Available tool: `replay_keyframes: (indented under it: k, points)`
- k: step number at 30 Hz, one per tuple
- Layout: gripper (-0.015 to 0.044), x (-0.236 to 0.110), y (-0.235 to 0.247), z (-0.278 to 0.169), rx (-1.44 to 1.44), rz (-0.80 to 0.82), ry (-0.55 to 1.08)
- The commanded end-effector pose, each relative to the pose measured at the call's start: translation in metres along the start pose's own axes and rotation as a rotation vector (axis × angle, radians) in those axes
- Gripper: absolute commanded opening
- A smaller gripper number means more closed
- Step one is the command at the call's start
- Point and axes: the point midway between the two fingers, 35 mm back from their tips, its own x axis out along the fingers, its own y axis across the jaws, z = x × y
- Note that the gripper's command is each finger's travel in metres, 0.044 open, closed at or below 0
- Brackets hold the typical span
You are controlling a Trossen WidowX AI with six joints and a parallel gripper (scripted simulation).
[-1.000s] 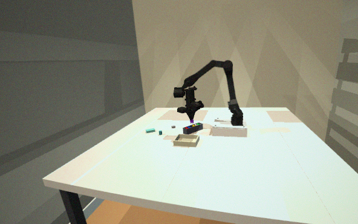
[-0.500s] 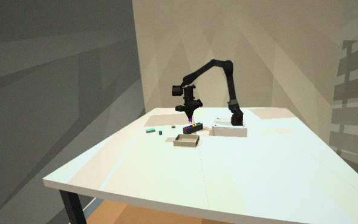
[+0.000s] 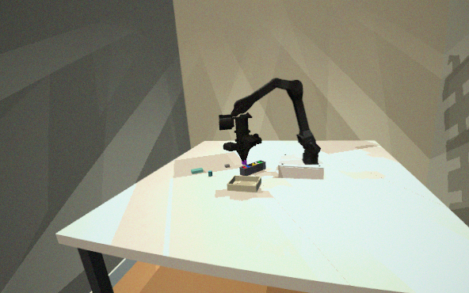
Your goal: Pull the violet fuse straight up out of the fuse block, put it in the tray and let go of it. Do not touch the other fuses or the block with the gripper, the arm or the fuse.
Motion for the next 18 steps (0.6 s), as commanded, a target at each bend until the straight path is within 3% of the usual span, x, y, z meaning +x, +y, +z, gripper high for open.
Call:
replay_keyframes:
  k: [1, 9, 18]
  points:
    - [0.0, 0.0, -0.019, 0.018, 0.001, -0.001, -0.007]
    - [0.0, 0.001, -0.047, 0.053, 0.001, -0.002, -0.01]
    - [0.0, 0.008, -0.048, 0.054, 0.001, -0.002, -0.01]
